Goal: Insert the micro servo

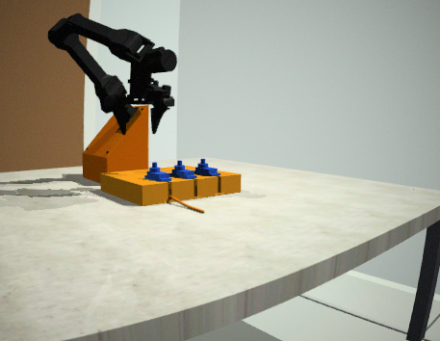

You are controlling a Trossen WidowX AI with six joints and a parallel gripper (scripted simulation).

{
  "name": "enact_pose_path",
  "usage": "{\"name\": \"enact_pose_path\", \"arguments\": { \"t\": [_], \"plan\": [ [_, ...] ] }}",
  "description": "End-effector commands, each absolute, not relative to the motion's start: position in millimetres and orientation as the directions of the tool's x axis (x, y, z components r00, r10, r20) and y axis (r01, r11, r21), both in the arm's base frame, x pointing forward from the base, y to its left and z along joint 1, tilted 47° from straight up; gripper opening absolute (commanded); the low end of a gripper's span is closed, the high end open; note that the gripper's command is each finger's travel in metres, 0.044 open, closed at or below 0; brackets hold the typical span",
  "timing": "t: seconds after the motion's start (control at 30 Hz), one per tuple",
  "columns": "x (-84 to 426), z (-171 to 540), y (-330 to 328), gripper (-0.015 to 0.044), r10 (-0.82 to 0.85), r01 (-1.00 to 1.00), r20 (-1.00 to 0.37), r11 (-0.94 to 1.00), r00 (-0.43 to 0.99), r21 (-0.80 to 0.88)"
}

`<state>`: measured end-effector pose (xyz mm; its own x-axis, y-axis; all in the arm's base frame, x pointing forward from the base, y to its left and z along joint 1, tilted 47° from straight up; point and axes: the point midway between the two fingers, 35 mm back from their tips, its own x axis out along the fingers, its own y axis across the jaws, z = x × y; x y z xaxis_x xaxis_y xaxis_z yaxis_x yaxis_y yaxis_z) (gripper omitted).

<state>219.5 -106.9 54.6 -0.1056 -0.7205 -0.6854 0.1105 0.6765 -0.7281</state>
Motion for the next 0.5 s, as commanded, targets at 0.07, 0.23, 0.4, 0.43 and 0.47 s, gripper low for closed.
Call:
{"name": "enact_pose_path", "arguments": {
  "t": [0.07,0.23,0.4,0.43,0.47],
  "plan": [
    [223.0,72.8,-86.4,0.0440,-0.716,0.112,-0.690,0.681,-0.103,-0.724],
    [226.5,87.9,-71.5,0.0440,-0.719,0.110,-0.687,0.678,-0.103,-0.726],
    [226.5,87.9,-71.5,0.0440,-0.719,0.110,-0.687,0.678,-0.103,-0.726],
    [226.5,87.9,-71.5,0.0440,-0.719,0.110,-0.687,0.678,-0.103,-0.726],
    [226.5,87.9,-71.5,0.0440,-0.719,0.110,-0.687,0.678,-0.103,-0.726]
  ]
}}
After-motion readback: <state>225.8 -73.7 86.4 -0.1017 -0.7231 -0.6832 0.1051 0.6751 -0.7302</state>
